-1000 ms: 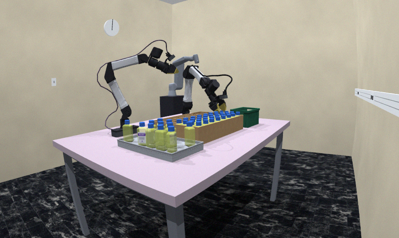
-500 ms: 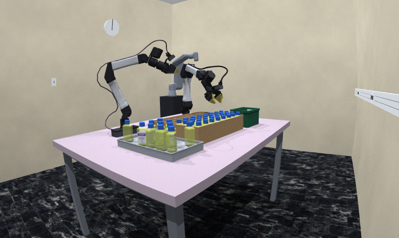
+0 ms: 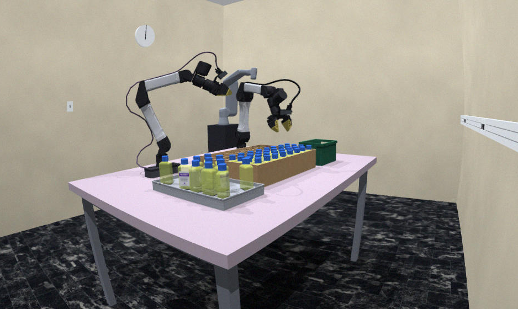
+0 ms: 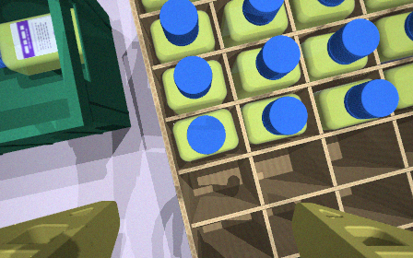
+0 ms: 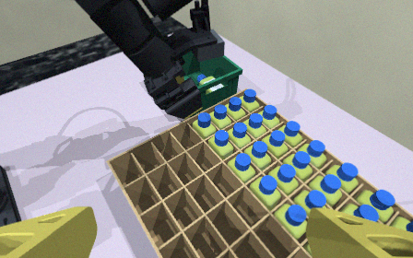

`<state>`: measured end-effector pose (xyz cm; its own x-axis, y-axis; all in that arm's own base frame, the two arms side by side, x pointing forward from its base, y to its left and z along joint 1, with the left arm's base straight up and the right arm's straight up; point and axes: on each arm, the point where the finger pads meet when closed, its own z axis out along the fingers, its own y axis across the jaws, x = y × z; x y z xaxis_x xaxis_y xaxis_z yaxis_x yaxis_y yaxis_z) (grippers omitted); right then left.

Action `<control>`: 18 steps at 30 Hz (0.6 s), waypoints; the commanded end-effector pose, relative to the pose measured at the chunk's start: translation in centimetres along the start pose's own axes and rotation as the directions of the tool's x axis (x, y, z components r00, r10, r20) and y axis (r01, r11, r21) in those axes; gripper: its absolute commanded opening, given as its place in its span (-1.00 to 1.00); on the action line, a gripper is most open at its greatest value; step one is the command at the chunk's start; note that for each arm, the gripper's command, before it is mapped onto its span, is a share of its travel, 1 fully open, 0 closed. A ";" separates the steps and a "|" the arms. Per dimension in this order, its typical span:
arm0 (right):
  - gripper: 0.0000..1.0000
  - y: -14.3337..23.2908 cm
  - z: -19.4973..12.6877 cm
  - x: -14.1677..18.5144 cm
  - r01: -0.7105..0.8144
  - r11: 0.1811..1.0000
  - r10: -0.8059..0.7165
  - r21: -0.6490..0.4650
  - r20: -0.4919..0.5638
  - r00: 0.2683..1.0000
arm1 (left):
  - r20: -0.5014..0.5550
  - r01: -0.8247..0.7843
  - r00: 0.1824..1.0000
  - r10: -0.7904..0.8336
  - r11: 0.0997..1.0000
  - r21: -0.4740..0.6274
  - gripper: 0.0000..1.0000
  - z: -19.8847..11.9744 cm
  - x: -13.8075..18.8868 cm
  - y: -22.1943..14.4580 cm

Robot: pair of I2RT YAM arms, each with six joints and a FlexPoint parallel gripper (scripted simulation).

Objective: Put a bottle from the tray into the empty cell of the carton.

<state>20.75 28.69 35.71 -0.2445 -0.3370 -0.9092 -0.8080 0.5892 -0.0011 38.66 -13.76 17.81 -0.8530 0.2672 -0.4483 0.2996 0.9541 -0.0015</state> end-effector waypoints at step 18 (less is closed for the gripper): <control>0.77 -0.2 -0.4 -0.6 0.000 1.000 0.000 0.006 0.022 1.000 | 0.010 -0.035 0.999 0.035 0.999 0.015 0.55 -1.6 -1.0 0.0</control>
<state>20.75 28.69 35.71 -0.2445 -0.3370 -0.9092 -0.8080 0.5892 -0.0011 38.50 -13.58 18.05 -0.8562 0.2958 -0.4236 0.3246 0.9459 0.0045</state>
